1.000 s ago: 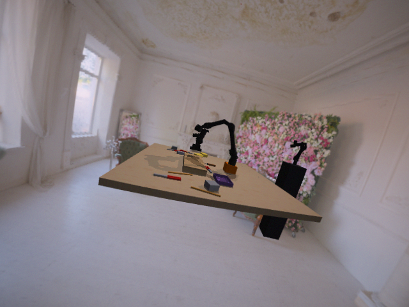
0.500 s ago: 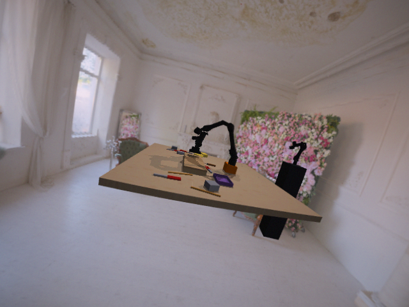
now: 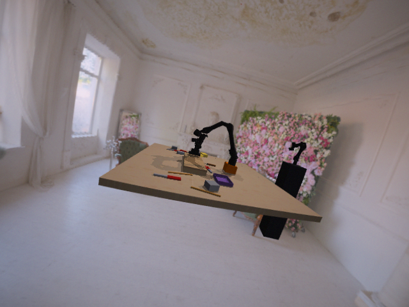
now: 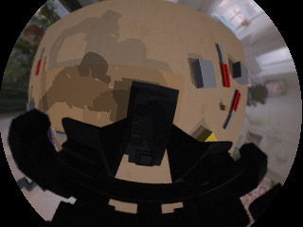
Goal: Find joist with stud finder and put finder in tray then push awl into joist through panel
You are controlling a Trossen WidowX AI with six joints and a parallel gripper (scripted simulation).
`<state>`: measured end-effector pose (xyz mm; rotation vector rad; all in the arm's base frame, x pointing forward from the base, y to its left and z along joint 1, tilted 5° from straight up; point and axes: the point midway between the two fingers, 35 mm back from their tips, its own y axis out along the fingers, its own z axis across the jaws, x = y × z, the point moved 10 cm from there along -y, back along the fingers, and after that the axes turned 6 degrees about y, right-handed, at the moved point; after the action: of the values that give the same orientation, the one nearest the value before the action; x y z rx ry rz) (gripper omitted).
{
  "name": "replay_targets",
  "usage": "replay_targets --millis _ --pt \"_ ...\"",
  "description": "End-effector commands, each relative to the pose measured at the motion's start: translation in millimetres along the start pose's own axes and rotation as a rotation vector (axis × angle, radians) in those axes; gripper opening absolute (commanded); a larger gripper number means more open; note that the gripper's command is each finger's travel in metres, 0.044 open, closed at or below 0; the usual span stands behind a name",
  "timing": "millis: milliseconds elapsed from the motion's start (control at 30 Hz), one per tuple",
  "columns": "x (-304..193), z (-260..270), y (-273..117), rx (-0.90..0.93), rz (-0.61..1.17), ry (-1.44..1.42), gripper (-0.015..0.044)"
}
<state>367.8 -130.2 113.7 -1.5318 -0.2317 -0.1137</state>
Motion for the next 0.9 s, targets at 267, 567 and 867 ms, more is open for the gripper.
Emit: replay_targets --millis 267,567,867 --pt "-4 0 13 0.004 -0.002 -0.006 0.0000" --pt "-6 15 13 0.005 -0.002 -0.006 0.0000" --pt "-8 32 13 0.007 -0.002 -0.006 0.0000"
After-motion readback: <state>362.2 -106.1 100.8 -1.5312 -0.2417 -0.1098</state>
